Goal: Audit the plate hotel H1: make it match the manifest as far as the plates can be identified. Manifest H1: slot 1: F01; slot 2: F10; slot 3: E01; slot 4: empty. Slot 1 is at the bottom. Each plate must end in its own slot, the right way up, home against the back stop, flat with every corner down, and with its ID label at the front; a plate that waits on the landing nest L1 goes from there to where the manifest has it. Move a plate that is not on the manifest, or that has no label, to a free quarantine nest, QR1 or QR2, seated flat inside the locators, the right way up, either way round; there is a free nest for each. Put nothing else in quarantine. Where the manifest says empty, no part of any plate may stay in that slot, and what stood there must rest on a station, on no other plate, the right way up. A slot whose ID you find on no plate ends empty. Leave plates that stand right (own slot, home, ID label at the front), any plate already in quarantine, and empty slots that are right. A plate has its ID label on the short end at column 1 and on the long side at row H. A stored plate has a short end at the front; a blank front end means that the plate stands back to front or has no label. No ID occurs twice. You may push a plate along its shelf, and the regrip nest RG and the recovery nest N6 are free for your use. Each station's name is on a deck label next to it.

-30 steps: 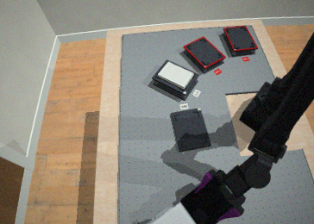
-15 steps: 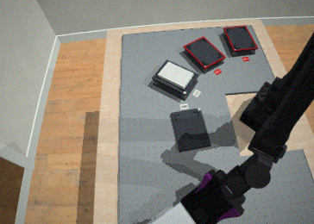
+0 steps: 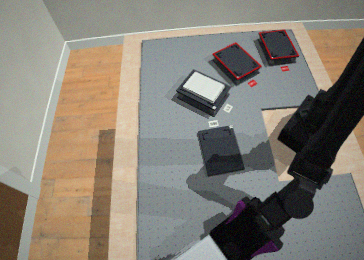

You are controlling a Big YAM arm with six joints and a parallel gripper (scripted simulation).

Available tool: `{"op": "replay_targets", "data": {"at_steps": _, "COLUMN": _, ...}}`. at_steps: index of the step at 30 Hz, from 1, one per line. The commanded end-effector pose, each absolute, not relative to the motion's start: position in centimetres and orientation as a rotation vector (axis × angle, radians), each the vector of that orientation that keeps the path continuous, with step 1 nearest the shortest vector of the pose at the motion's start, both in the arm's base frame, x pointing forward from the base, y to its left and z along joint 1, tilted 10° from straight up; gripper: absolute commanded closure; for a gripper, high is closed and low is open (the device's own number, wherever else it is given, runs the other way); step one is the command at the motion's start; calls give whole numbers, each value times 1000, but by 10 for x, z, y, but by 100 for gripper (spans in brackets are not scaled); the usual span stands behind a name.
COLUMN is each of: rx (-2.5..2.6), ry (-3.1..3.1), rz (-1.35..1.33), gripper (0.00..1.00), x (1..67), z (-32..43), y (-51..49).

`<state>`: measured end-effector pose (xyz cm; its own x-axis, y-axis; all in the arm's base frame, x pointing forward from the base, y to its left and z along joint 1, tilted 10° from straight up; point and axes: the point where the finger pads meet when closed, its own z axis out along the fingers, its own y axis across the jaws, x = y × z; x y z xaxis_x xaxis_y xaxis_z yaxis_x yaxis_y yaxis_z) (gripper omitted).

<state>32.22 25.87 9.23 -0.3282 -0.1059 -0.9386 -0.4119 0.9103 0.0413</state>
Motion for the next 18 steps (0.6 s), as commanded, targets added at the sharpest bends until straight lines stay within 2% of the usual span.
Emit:
{"op": "replay_targets", "data": {"at_steps": 1, "rx": -361, "ry": 1862, "rz": 339, "gripper": 0, "x": 331, "z": 106, "y": 264}}
{"op": "replay_targets", "data": {"at_steps": 18, "rx": -354, "ry": 1853, "rz": 359, "gripper": 0, "x": 314, "z": 105, "y": 259}}
